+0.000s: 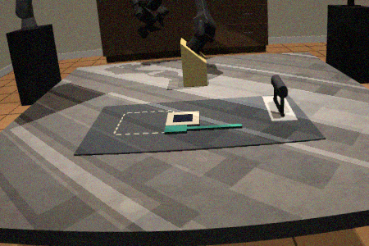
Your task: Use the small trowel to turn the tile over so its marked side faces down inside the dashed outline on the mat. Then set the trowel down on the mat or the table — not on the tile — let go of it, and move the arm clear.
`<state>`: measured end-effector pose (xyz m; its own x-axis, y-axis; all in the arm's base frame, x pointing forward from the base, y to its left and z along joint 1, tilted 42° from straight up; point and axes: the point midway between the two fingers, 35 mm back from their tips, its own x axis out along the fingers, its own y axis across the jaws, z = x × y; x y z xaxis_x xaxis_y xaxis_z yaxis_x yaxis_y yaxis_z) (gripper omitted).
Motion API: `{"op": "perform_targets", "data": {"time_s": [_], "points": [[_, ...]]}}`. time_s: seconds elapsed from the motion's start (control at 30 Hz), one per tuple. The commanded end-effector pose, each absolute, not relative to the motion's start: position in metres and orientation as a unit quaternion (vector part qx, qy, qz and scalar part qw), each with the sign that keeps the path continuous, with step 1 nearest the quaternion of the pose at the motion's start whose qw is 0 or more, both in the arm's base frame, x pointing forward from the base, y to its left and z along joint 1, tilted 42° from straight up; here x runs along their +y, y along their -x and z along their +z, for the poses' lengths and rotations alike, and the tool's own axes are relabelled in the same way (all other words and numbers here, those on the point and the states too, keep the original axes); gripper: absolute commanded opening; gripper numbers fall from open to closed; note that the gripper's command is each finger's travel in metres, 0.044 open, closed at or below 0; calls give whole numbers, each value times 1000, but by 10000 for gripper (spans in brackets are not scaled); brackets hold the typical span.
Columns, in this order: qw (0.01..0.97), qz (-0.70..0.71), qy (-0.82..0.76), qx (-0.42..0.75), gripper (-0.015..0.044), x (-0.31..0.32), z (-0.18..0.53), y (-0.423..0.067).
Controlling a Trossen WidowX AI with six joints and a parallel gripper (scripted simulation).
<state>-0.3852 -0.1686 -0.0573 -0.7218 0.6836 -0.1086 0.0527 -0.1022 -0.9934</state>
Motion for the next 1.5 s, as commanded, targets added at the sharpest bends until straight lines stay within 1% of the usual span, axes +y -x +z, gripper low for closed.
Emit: {"op": "perform_targets", "data": {"time_s": [0.0,0.1,0.53,0.67,1.37,1.47], "points": [[231,682,293,-629,74,-169,-57,385],[231,682,293,-629,0,-169,-57,385],[231,682,293,-629,0,-169,-57,385],[231,682,293,-629,100,-169,-57,385],[231,683,292,-629,100,-169,-57,385],[231,683,292,-629,21,-169,-57,385]]}}
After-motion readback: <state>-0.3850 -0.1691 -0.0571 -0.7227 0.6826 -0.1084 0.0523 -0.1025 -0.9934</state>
